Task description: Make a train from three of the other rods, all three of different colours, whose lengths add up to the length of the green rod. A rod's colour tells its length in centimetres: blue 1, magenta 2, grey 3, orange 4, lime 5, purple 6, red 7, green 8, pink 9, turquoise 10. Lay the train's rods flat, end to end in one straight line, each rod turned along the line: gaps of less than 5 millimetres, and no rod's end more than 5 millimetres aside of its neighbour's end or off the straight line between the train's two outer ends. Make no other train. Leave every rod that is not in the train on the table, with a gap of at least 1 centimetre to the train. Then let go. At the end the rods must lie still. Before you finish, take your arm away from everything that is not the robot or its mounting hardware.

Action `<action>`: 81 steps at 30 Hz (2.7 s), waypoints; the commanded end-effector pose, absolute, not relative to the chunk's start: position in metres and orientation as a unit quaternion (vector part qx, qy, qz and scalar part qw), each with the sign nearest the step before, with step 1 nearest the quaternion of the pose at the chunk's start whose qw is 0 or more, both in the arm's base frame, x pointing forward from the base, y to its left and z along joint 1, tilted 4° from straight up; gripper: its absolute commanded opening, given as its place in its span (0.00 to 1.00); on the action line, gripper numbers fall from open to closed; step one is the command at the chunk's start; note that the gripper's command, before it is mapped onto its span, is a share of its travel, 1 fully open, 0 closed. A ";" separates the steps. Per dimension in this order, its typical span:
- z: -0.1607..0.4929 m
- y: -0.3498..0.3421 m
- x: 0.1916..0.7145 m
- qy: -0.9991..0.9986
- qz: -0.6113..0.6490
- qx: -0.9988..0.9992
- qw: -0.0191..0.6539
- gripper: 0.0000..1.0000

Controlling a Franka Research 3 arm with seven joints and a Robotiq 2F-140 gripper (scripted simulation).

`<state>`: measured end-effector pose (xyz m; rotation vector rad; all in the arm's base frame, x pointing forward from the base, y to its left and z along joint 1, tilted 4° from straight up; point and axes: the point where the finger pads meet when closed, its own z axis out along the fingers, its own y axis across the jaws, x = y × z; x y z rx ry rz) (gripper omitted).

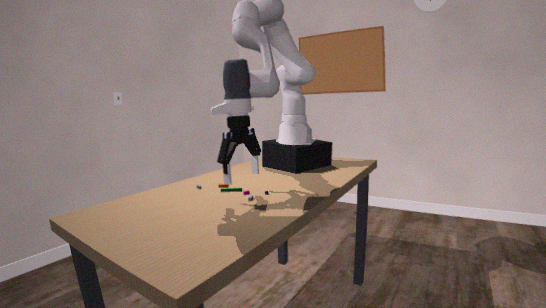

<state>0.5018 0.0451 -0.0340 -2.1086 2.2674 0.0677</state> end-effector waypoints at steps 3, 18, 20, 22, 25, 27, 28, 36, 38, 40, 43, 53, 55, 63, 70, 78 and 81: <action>-0.033 0.036 0.506 0.793 0.019 -0.608 0.024 1.00; -0.033 -0.002 0.511 0.888 0.022 -0.459 0.022 1.00; -0.033 -0.004 0.511 0.893 0.022 -0.449 0.022 1.00; -0.033 -0.010 0.512 0.906 0.023 -0.422 0.022 1.00; -0.033 -0.018 0.512 0.919 0.023 -0.392 0.022 1.00; -0.033 -0.022 0.513 0.928 0.023 -0.371 0.022 1.00; -0.033 -0.025 0.513 0.932 0.023 -0.360 0.022 1.00; -0.033 -0.027 0.513 0.936 0.024 -0.351 0.022 1.00; -0.033 -0.027 0.513 0.936 0.024 -0.351 0.022 1.00; -0.033 -0.027 0.513 0.936 0.024 -0.351 0.022 1.00; -0.033 -0.027 0.513 0.936 0.024 -0.351 0.022 1.00; -0.033 -0.027 0.513 0.936 0.024 -0.351 0.022 1.00; -0.033 -0.027 0.513 0.936 0.024 -0.351 0.022 1.00; -0.033 -0.027 0.513 0.936 0.024 -0.351 0.022 1.00; -0.033 -0.027 0.513 0.936 0.024 -0.351 0.022 1.00; -0.033 -0.027 0.513 0.936 0.024 -0.351 0.022 1.00; -0.033 -0.027 0.513 0.936 0.024 -0.351 0.022 1.00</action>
